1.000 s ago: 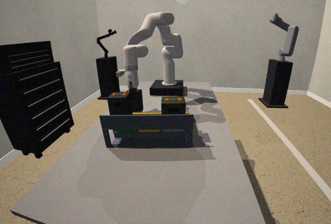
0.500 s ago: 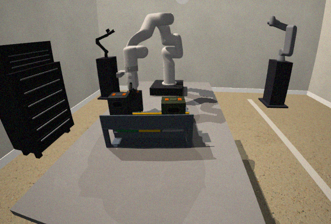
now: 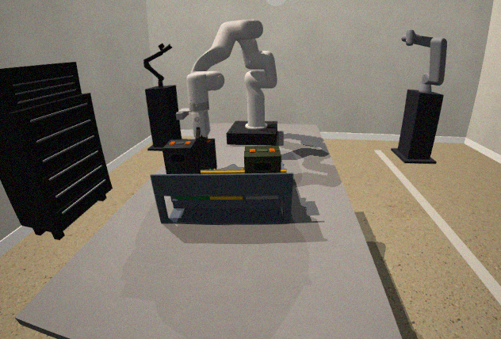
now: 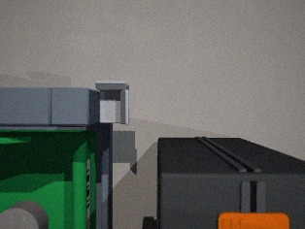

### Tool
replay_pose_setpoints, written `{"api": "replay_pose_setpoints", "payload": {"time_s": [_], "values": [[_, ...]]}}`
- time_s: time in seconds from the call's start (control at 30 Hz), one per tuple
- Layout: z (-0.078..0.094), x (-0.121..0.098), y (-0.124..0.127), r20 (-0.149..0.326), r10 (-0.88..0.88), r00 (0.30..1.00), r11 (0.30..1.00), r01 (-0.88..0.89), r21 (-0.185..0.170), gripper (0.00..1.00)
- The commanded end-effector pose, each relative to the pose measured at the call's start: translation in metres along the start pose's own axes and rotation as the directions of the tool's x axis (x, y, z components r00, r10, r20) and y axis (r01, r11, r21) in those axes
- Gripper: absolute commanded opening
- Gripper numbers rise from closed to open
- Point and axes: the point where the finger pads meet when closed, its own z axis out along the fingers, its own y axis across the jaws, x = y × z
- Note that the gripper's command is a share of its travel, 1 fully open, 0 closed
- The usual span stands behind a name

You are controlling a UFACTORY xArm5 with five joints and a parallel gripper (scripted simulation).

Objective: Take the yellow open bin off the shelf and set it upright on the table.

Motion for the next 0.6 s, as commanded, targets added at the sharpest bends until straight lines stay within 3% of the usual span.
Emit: {"api": "replay_pose_setpoints", "payload": {"time_s": [0.0,0.57], "values": [[0.0001,0.0008,-0.0016,-0.007,0.0,1.0,1.0,0.0,0.002,0.0],[0.0031,0.0008,-0.0016,-0.007,0.0,1.0,1.0,0.0,0.002,0.0]]}}
